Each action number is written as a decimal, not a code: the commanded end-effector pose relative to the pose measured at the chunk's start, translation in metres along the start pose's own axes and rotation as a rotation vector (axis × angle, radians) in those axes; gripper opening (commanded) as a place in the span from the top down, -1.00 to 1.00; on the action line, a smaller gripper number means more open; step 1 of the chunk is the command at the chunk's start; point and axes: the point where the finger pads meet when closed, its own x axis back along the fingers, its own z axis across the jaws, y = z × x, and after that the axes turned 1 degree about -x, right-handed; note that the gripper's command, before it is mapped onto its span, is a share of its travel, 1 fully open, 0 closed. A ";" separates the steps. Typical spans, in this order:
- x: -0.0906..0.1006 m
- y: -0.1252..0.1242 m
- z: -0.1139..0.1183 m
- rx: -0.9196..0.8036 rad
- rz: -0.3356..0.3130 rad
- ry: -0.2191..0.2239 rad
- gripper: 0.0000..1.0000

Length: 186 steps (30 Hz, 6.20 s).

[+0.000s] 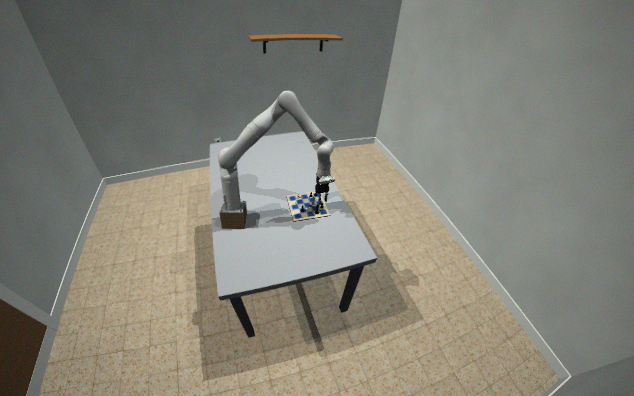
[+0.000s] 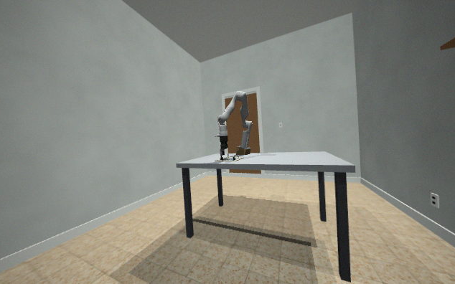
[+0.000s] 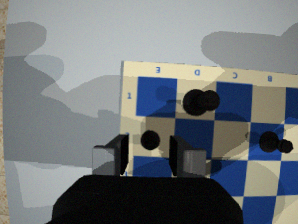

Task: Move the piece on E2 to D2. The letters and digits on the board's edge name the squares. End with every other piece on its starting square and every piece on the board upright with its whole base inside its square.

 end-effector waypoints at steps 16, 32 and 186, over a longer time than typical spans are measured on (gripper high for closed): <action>-0.007 -0.001 0.001 -0.001 0.000 0.002 -0.36; -0.007 -0.001 0.001 -0.001 0.000 0.002 -0.36; -0.040 -0.001 0.000 -0.001 0.000 0.002 1.00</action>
